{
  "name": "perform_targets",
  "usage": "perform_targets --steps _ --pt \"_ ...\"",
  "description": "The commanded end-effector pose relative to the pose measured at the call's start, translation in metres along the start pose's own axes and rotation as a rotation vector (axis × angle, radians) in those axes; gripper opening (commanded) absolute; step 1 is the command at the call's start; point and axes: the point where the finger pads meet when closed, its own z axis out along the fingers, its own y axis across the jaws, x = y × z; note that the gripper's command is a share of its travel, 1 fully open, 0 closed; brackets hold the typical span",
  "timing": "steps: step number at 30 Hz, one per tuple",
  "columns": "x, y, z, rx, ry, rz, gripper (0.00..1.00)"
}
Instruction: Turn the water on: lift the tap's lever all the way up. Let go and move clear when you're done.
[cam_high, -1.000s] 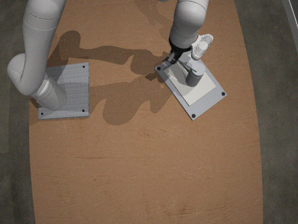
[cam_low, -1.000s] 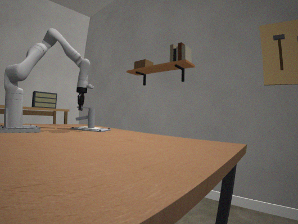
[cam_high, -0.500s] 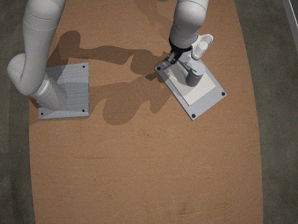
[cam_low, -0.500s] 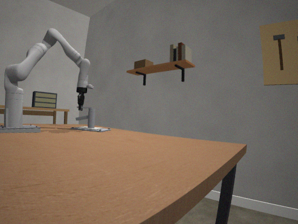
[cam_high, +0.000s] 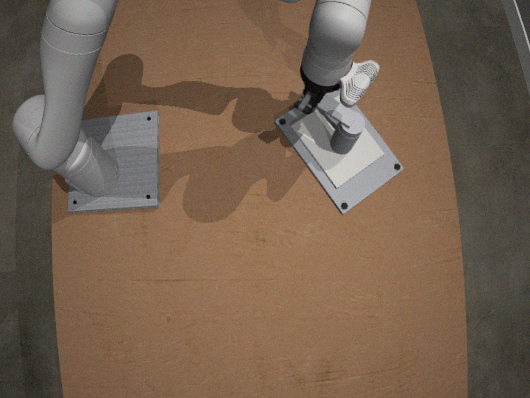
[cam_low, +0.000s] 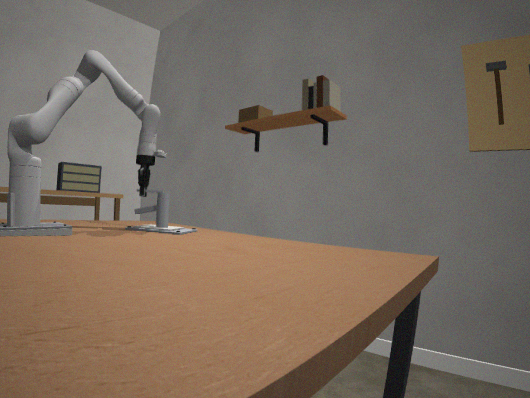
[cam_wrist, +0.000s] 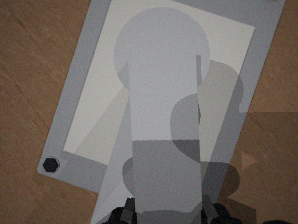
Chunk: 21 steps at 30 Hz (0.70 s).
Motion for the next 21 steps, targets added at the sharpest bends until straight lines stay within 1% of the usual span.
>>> perform_targets --steps 1,8,10,16,21 --pt "0.002 -0.002 -0.002 0.004 0.003 -0.007 0.1" --pt "0.007 -0.002 -0.016 0.004 0.003 -0.007 0.1" --pt "0.007 -0.002 -0.016 0.004 0.003 -0.007 0.1" --pt "0.012 -0.002 -0.027 0.004 0.003 -0.007 0.1" --pt "0.014 -0.002 -0.031 0.004 0.003 -0.007 0.1"
